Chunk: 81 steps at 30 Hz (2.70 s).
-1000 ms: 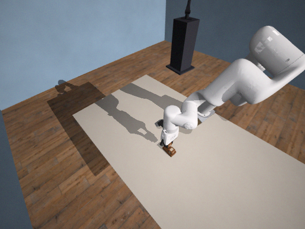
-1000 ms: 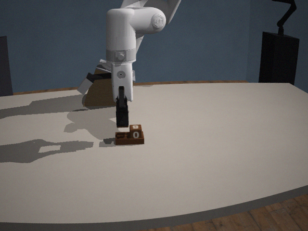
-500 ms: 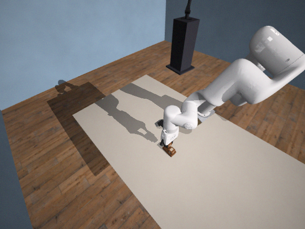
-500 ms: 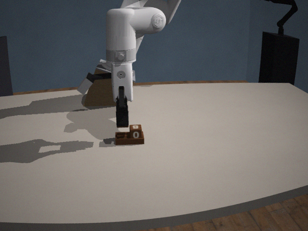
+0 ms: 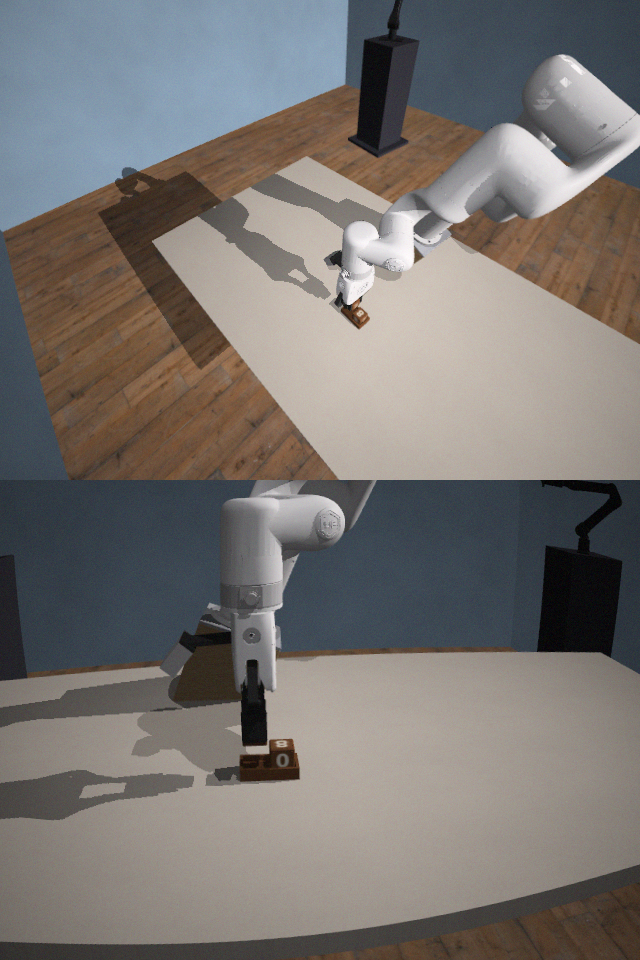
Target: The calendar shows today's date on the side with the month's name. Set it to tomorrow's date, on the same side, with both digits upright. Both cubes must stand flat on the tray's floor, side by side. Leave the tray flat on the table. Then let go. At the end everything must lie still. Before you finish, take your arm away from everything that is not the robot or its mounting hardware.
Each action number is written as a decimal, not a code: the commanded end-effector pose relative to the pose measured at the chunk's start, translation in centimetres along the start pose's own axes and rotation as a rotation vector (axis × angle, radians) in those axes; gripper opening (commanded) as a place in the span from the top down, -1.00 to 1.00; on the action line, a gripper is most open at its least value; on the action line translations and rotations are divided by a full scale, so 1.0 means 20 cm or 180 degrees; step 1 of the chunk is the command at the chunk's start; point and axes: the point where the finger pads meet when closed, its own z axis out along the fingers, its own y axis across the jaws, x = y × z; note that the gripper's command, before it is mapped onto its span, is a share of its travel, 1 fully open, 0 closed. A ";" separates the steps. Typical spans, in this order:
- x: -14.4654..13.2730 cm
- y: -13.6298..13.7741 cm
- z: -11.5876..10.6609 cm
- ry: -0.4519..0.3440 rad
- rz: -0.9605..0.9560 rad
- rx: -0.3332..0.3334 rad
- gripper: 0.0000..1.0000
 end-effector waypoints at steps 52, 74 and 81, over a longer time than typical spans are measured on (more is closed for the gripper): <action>0.00 -0.01 0.06 0.0001 -0.0001 0.0009 0.43; 0.00 -0.01 0.13 0.0001 -0.0001 0.0009 0.43; 0.00 -0.01 0.13 0.0001 -0.0001 0.0009 0.43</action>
